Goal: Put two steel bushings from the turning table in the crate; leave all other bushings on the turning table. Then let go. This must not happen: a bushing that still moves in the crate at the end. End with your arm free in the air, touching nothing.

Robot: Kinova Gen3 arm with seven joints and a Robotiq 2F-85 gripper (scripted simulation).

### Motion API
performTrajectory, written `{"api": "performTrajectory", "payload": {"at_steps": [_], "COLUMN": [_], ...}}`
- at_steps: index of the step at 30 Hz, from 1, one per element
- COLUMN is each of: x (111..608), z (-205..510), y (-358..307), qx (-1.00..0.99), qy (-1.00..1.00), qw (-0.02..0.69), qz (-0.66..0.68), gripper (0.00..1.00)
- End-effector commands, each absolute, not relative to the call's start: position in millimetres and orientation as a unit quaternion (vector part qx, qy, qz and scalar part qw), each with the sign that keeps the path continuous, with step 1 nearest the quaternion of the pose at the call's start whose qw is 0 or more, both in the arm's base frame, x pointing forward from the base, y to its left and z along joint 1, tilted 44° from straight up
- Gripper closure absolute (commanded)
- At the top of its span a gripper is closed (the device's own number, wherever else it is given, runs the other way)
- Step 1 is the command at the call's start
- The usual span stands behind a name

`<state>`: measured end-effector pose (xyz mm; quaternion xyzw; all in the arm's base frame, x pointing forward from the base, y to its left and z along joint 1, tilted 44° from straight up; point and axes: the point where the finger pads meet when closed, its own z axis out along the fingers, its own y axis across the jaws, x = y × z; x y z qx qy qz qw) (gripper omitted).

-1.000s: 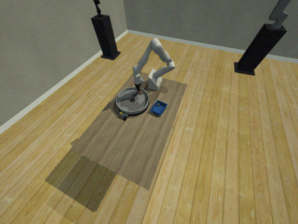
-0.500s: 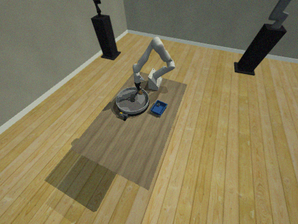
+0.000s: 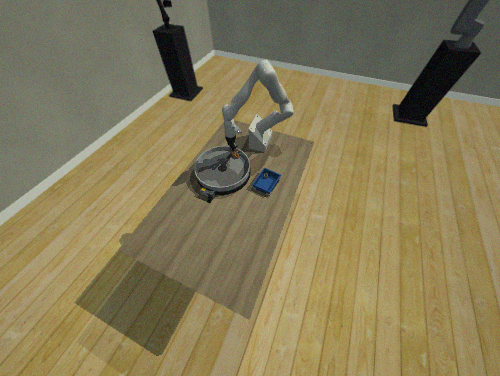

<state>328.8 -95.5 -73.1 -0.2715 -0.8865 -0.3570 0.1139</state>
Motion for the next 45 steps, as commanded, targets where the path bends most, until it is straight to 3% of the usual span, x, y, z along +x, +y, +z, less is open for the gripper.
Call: {"api": "performTrajectory", "payload": {"at_steps": [1, 45], "x": [329, 403], "z": [-73, 24], "y": [-97, 5], "qx": [-0.272, -0.273], "qy": [-0.887, -0.886], "qw": [0.113, 0.113], "qz": [-0.356, -0.357], "gripper": [1.00, 1.00]}}
